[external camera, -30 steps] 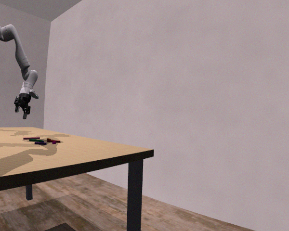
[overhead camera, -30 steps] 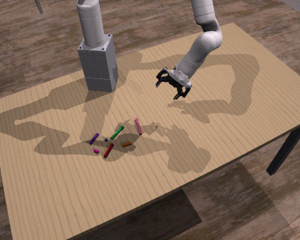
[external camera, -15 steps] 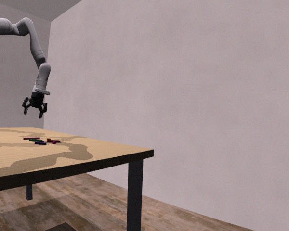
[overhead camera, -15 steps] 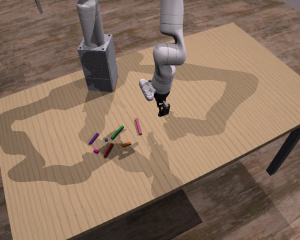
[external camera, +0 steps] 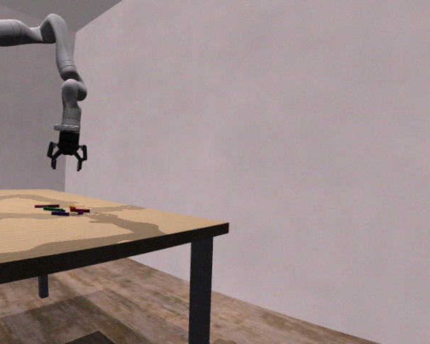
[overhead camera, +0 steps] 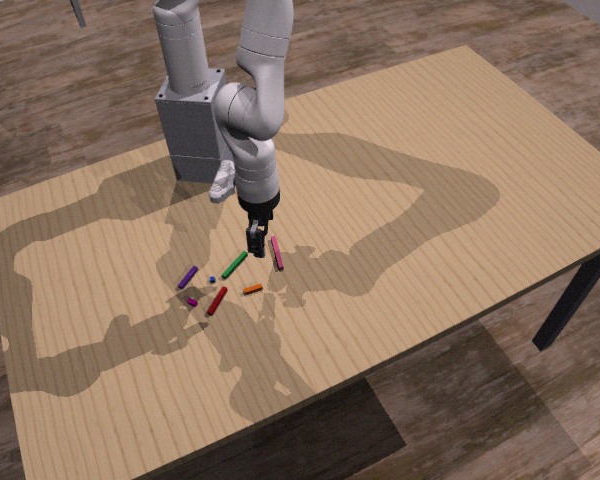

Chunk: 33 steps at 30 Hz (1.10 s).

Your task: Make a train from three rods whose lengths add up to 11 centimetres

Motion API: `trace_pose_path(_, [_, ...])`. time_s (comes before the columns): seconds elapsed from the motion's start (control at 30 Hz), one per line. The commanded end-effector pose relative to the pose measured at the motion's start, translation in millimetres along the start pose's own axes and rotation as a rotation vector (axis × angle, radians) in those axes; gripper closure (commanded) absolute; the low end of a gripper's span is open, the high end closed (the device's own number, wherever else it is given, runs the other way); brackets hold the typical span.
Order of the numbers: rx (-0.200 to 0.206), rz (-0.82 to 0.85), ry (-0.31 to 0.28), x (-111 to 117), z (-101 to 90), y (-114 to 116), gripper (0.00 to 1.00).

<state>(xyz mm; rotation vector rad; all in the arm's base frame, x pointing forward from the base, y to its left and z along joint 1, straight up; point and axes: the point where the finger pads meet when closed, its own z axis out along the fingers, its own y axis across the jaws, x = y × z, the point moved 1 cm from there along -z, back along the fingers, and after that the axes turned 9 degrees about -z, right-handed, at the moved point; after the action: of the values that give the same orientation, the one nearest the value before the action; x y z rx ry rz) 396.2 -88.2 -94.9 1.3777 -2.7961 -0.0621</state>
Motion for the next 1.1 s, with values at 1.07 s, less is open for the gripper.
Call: trace_pose_path(1.07, [0.047,0.182,-0.008,41.7,-9.6,-15.5,0.0])
